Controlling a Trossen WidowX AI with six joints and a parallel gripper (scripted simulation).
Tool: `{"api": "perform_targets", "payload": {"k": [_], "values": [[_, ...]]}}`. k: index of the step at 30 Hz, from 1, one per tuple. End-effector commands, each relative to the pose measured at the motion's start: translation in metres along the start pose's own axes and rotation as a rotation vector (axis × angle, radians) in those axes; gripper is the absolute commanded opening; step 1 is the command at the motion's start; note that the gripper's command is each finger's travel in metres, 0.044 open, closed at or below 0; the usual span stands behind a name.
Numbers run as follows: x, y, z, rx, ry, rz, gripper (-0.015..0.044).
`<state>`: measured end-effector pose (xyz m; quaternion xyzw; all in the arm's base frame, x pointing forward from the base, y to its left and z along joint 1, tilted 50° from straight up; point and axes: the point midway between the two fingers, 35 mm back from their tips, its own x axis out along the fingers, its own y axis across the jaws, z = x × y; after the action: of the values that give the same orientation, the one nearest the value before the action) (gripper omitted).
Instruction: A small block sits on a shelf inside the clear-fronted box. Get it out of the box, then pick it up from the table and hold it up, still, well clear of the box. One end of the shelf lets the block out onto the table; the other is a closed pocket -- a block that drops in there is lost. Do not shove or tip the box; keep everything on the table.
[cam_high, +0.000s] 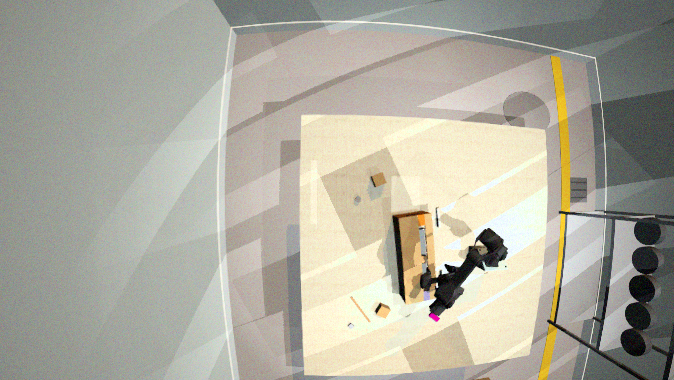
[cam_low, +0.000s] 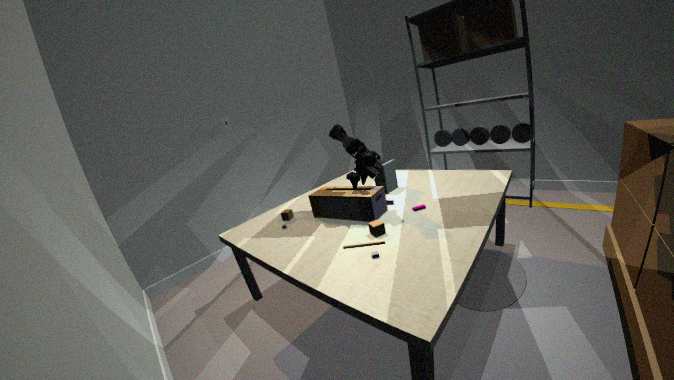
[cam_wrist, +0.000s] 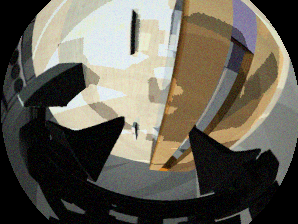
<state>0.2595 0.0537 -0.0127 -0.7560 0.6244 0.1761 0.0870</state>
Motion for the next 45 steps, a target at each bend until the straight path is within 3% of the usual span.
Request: {"api": "perform_targets", "payload": {"k": [1,22,45], "values": [[0.008,0.000,0.003,-0.008,0.006,0.001,0.0400],[0.040,0.000,0.014,-0.006,0.014,0.003,0.0400],[0.044,-0.001,-0.013,-0.001,0.009,0.003,0.0400]]}}
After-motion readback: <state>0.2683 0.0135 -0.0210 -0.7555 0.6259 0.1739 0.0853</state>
